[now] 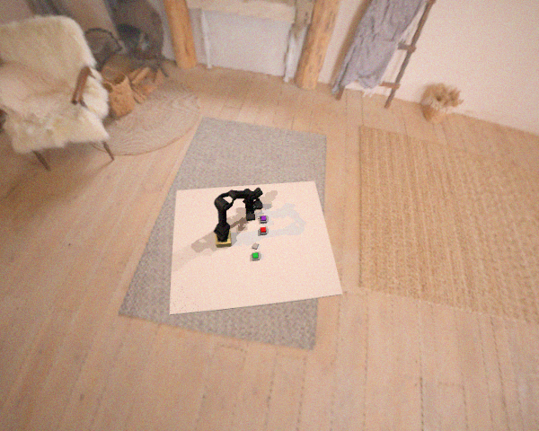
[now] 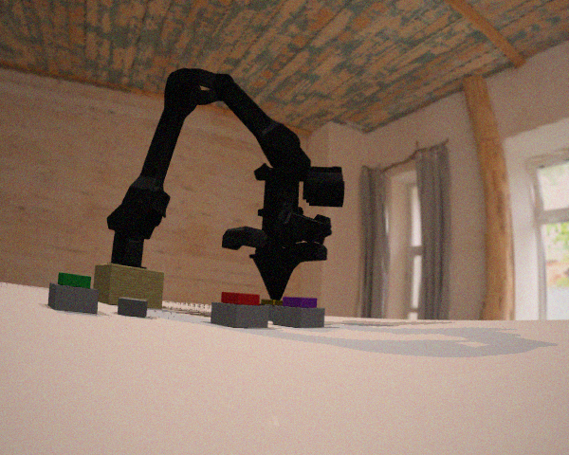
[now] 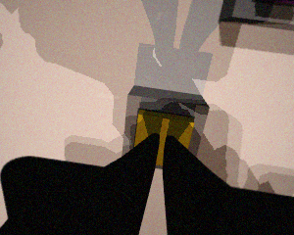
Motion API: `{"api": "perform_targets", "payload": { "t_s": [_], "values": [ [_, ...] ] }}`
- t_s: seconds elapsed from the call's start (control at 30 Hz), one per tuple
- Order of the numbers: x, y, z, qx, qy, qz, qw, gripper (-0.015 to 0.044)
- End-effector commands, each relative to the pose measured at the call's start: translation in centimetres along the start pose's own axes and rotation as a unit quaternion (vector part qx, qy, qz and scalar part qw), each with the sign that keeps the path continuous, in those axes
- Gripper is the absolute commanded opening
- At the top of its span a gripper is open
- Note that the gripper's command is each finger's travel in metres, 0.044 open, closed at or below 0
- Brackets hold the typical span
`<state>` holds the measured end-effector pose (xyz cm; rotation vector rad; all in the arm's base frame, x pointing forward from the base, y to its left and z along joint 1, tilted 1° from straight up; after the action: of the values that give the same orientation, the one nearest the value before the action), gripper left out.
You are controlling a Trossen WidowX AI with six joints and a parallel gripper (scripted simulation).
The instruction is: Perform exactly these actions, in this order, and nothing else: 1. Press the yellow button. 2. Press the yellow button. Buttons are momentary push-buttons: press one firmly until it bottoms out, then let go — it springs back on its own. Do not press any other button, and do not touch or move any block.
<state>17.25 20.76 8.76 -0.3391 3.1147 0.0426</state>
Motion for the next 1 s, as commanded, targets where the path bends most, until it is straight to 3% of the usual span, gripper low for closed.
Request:
{"api": "perform_targets", "payload": {
  "t_s": [0.0, 0.13, 0.3, 0.97],
  "values": [
    [0.0, 0.0, 0.1, 0.000, 0.003, 0.001, 1.000, 0.0020],
    [0.0, 0.0, 0.1, 0.000, 0.003, 0.001, 1.000, 0.0020],
    [0.0, 0.0, -3.1, 0.000, 0.003, 0.001, 1.000, 0.0020],
    [0.0, 0.0, -0.7, 0.000, 0.003, 0.001, 1.000, 0.0020]
  ]
}}
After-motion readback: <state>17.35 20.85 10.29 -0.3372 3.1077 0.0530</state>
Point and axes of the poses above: the point midway between the two fingers, 35 mm back from their tips, its own z axis out along the fingers, its own y axis across the jaws, x = y × z, the point moved 8 cm from there along -z, back along the fingers, and after that the axes turned 4 degrees about -z, right-handed, at the moved point
